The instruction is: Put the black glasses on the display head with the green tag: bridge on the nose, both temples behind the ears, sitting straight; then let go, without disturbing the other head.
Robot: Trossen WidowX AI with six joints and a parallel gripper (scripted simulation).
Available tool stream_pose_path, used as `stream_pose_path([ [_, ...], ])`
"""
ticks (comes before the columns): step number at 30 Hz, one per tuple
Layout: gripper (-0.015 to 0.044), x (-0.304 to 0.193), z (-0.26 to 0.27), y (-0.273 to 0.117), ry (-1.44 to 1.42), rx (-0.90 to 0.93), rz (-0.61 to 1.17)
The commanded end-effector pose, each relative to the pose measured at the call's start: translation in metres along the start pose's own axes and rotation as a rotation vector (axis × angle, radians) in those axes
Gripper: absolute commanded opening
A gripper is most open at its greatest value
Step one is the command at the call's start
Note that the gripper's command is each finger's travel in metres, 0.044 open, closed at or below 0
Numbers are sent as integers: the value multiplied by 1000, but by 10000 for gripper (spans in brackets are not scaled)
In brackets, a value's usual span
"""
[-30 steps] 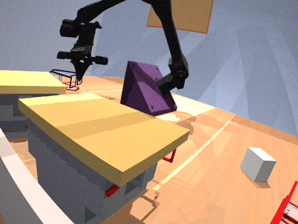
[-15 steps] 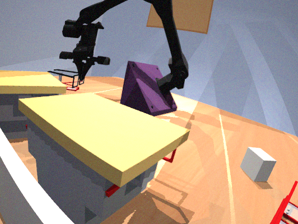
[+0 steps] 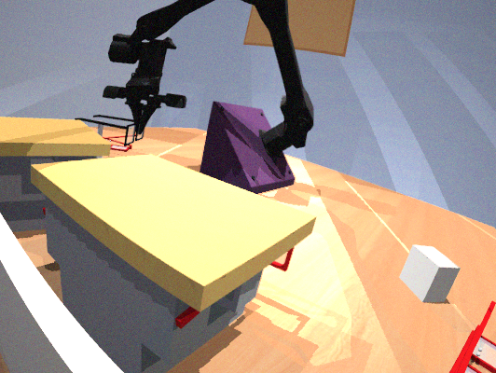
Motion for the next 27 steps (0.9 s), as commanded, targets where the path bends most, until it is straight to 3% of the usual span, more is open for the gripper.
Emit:
stream_pose_path([
  [1,0,-5,2,-1,1,-2,5],
  [27,0,-16,6,-1,2,-2,5],
])
Point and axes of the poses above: the point midway between the two fingers, 35 mm back from their tips, its own y axis out along the fingers, its own z axis across the jaws, x = y × z, the point moved 6 cm from there along -y, back along the fingers, and after that the axes turned 9 degrees about -y, right-handed, at the moved point
